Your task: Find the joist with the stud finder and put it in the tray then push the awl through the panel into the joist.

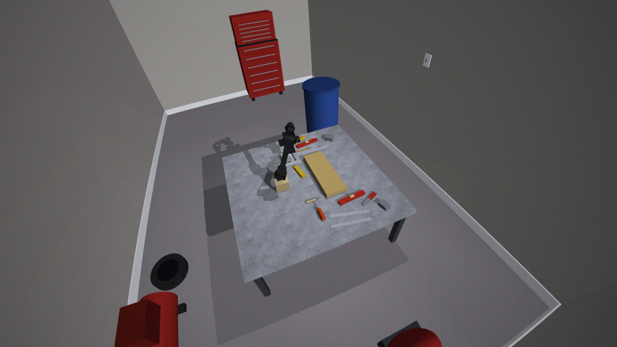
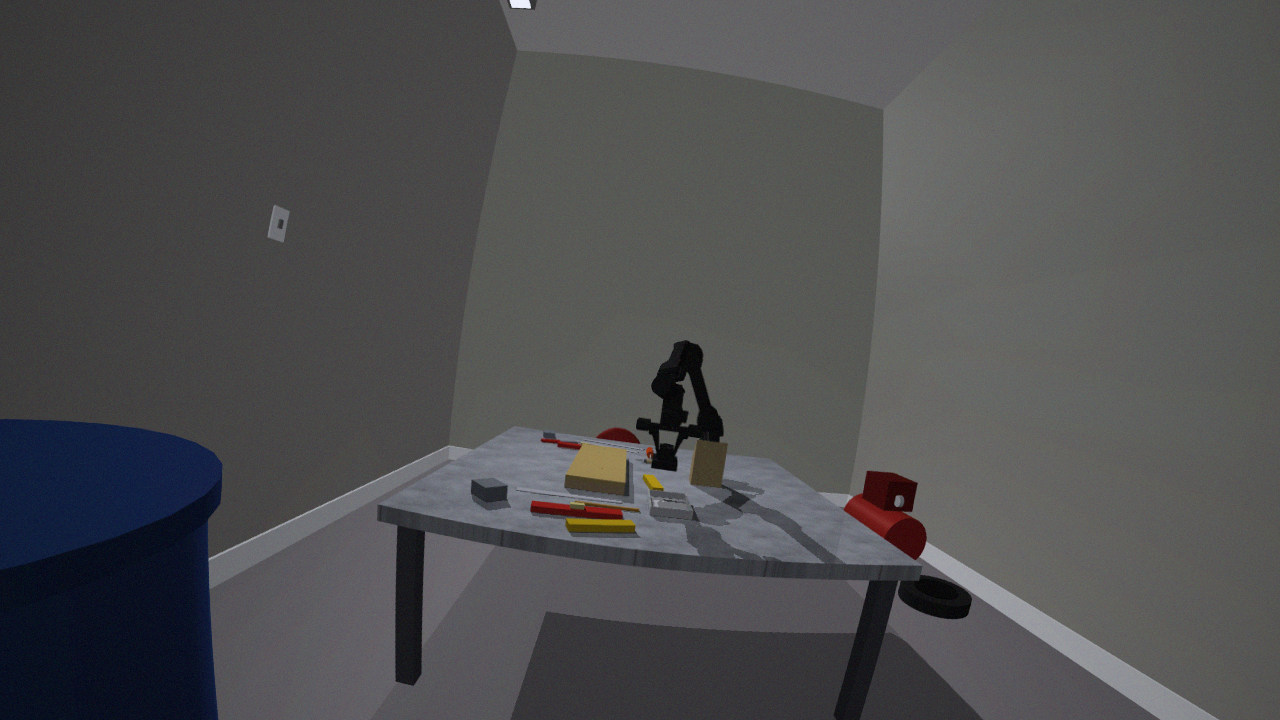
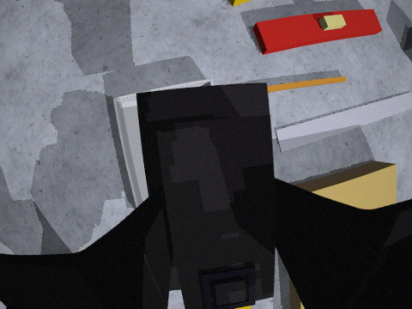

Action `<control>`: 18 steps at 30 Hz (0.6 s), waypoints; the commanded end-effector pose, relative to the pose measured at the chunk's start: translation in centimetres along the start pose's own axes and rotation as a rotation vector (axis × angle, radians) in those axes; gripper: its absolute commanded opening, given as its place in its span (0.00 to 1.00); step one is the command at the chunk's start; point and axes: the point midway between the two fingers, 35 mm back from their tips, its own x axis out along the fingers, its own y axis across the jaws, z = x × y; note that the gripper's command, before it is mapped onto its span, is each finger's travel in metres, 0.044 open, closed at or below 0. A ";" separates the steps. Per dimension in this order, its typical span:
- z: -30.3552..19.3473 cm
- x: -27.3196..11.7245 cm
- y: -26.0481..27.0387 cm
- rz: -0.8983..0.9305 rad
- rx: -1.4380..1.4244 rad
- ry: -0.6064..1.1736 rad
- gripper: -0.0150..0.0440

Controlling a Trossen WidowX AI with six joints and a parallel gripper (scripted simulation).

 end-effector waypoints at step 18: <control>0.0 5.1 2.9 0.024 -0.086 0.025 0.25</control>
